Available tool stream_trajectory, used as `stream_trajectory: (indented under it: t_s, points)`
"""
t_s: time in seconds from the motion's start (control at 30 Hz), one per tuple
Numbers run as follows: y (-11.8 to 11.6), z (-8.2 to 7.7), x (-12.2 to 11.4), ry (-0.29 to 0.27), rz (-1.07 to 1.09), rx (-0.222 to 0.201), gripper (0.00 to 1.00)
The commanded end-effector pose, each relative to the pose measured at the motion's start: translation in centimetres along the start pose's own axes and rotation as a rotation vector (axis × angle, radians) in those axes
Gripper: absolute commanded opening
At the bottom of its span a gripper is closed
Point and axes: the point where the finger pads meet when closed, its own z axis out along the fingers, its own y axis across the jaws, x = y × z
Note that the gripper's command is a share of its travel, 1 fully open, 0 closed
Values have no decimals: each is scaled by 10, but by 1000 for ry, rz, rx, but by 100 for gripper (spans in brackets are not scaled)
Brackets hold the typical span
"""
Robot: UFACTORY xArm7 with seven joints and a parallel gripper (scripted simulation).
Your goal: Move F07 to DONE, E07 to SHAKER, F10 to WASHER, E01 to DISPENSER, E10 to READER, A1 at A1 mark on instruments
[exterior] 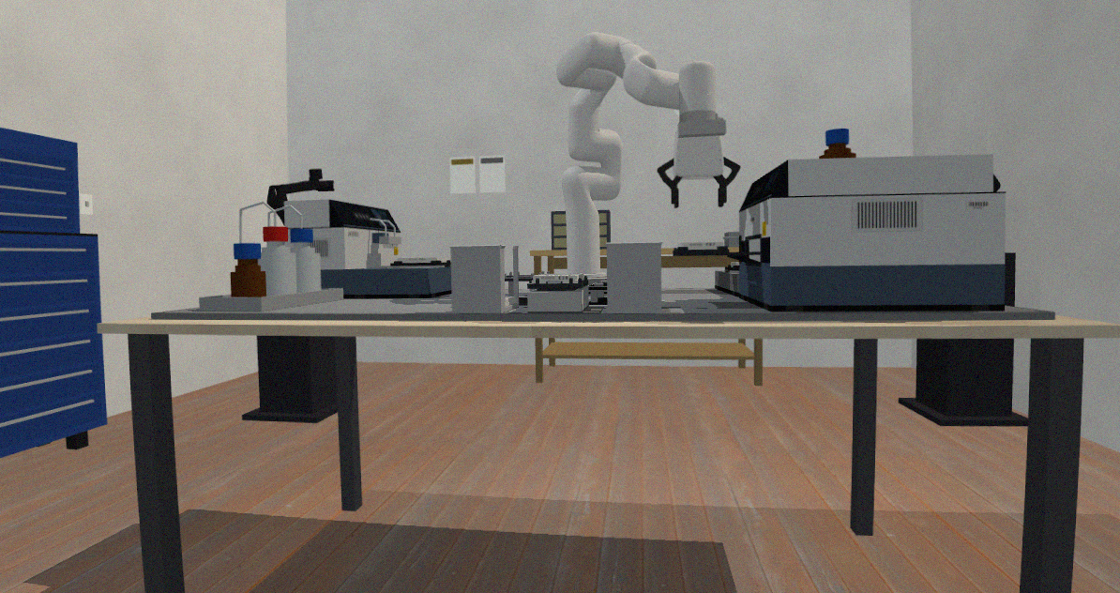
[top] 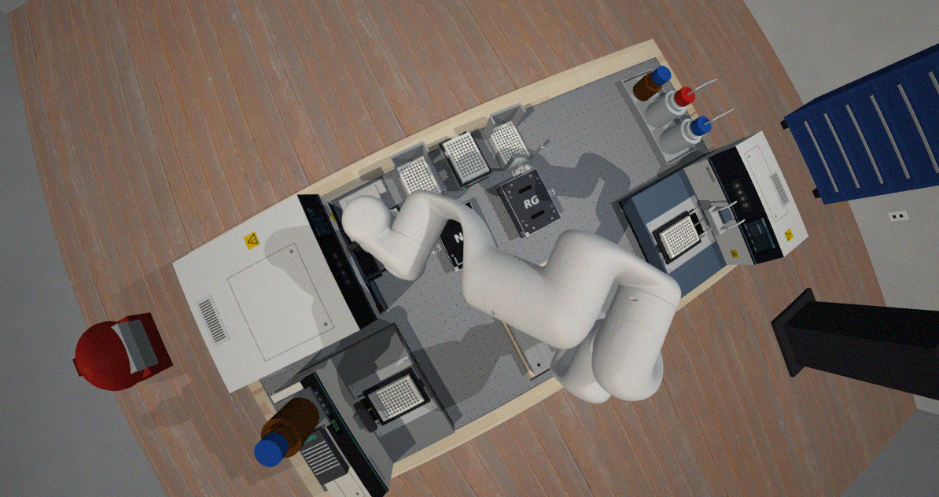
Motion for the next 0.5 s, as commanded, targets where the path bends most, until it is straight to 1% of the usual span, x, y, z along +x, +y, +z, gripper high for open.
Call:
stream_trajectory:
  t_s: [0.0, 0.13, 0.47]
  points:
    - [-1, 1, 2, 6, 0, 5, 100]
    - [-1, 4, 2, 6, 0, 5, 100]
    - [-1, 17, 2, 6, 0, 5, 100]
